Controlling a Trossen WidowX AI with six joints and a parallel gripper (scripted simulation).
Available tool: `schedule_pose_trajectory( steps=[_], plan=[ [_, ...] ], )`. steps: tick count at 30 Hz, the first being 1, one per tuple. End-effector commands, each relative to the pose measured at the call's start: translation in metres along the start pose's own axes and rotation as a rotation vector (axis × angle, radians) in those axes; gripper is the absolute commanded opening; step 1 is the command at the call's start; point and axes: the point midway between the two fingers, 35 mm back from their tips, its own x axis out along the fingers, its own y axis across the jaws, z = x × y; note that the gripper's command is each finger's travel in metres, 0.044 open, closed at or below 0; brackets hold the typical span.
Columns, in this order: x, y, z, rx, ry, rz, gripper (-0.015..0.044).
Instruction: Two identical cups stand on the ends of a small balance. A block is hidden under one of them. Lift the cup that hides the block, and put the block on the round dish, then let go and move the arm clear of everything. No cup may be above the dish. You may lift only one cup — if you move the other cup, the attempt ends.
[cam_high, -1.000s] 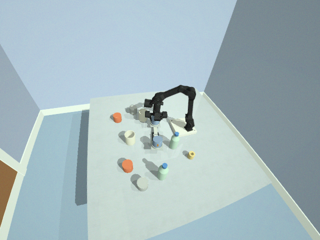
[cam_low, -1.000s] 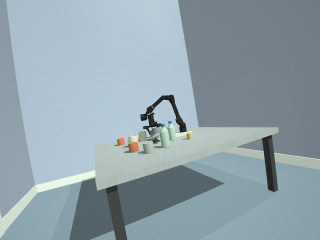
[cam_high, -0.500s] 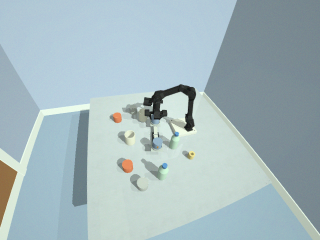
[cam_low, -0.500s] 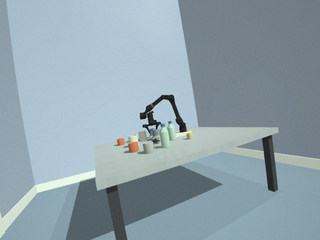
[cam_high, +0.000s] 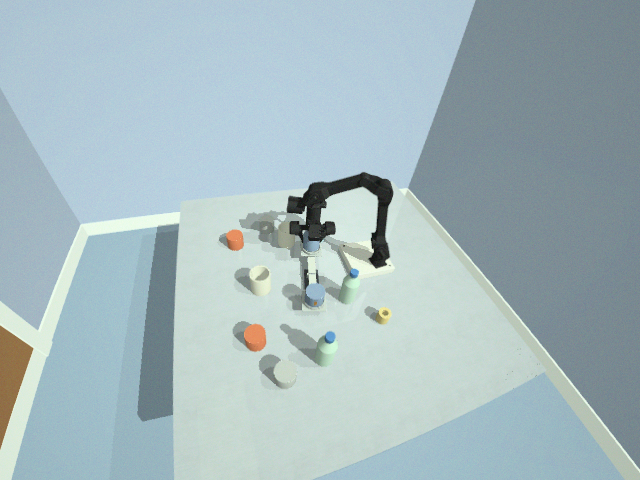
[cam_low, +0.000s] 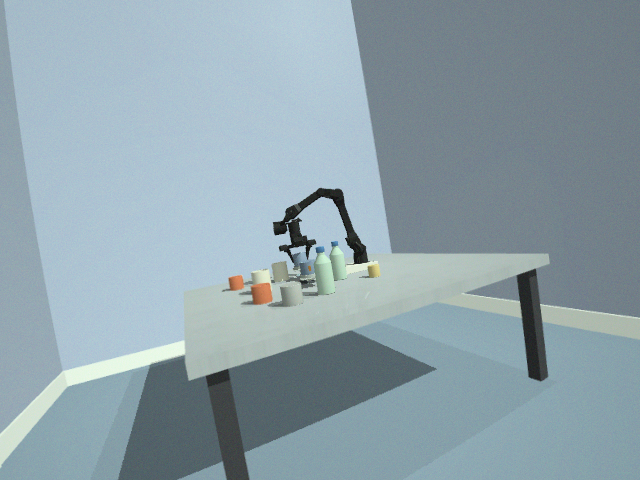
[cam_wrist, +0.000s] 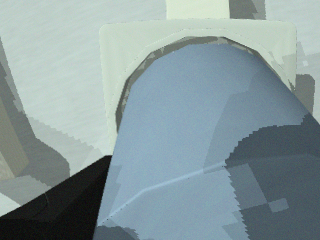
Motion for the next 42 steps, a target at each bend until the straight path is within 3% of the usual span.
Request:
schedule_pose_trajectory(
  steps=[1, 42],
  plan=[
    [-0.012, -0.004, -0.002, 0.007, 0.011, -0.026, 0.0],
    [-0.065, 0.0, -0.001, 0.007, 0.01, -0.026, 0.0]
  ],
)
